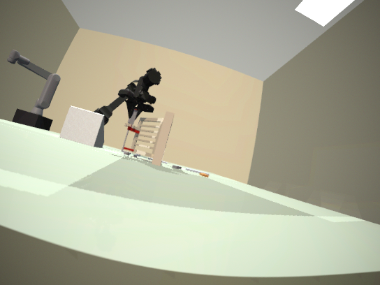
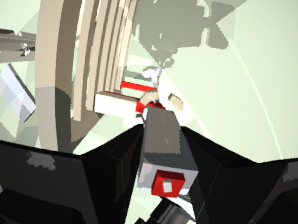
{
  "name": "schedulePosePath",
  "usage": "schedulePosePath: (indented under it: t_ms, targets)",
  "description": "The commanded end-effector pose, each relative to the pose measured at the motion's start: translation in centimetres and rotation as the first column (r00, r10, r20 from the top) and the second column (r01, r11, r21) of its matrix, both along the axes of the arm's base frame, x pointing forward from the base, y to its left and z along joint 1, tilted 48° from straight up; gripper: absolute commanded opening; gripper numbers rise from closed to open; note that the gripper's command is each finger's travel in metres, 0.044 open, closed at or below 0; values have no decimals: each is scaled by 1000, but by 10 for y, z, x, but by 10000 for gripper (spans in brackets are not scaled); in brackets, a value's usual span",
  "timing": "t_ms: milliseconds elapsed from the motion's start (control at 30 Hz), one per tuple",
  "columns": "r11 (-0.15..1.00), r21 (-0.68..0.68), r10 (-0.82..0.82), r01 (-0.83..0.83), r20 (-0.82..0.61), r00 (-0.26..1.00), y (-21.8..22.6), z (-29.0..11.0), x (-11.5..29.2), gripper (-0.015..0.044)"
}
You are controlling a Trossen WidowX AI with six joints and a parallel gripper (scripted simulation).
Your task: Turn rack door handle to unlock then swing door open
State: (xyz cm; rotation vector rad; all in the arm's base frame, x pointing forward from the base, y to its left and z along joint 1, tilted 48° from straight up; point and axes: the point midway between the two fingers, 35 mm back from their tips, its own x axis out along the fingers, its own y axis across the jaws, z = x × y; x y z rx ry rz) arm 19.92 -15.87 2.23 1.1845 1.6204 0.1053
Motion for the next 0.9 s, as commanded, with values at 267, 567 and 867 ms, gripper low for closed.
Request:
schedulePosePath:
  t_ms: [267, 567, 867]
  targets:
    - [990, -26, 143, -140, 147, 979, -17, -20, -11, 12]
    - [970, -58, 243, -236, 248, 938, -32, -36, -16, 12]
    - [938, -103, 346, -331, 348, 871, -49, -53, -18, 12]
